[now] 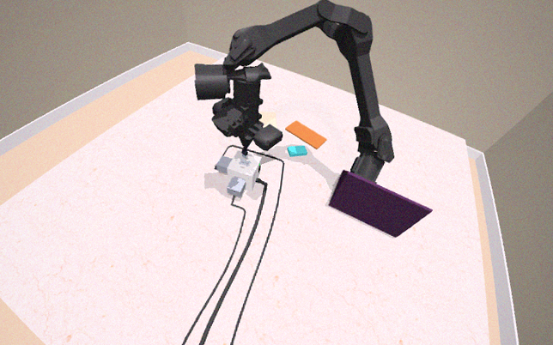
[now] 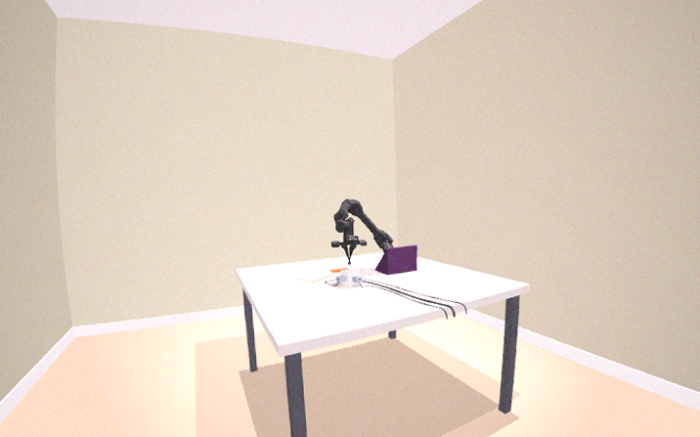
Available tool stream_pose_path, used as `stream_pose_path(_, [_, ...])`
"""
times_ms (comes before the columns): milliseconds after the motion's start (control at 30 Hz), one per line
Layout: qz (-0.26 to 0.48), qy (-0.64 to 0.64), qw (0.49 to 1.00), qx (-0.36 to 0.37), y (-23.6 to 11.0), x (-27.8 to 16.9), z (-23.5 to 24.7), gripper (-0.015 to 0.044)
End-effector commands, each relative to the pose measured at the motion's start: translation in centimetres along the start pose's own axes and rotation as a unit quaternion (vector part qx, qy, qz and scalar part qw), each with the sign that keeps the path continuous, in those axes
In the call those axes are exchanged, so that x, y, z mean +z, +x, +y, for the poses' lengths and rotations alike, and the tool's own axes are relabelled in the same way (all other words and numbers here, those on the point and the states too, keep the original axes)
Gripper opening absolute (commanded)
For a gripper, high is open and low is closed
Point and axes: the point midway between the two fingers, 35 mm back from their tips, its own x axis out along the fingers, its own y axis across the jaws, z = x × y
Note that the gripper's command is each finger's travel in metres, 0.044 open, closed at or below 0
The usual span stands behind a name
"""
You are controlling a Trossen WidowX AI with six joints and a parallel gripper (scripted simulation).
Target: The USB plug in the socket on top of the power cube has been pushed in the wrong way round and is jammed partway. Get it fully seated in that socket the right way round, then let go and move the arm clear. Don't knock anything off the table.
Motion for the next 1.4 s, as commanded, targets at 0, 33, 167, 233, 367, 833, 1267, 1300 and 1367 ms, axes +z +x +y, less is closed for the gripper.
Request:
stream_pose_path(0, [0.0, 0.045, 0.999, 0.0, 0.05, -0.01, 0.0, 0.0])
stream_pose_path(33, [0.0, 0.058, 0.998, 0.0, 0.05, -0.01, 0.0, 0.0])
stream_pose_path(167, [0.0, 0.11, 0.994, 0.0, 0.05, -0.01, 0.0, 0.0])
stream_pose_path(233, [0.0, 0.136, 0.991, 0.0, 0.05, -0.01, 0.0, 0.0])
stream_pose_path(367, [0.0, 0.188, 0.982, 0.0, 0.05, -0.01, 0.0, 0.0])
stream_pose_path(833, [0.0, 0.364, 0.931, 0.0, 0.05, -0.01, 0.0, 0.0])
stream_pose_path(1267, [0.0, 0.516, 0.856, 0.0, 0.05, -0.01, 0.0, 0.0])
stream_pose_path(1300, [0.0, 0.528, 0.85, 0.0, 0.05, -0.01, 0.0, 0.0])
stream_pose_path(1367, [0.0, 0.55, 0.835, 0.0, 0.05, -0.01, 0.0, 0.0])
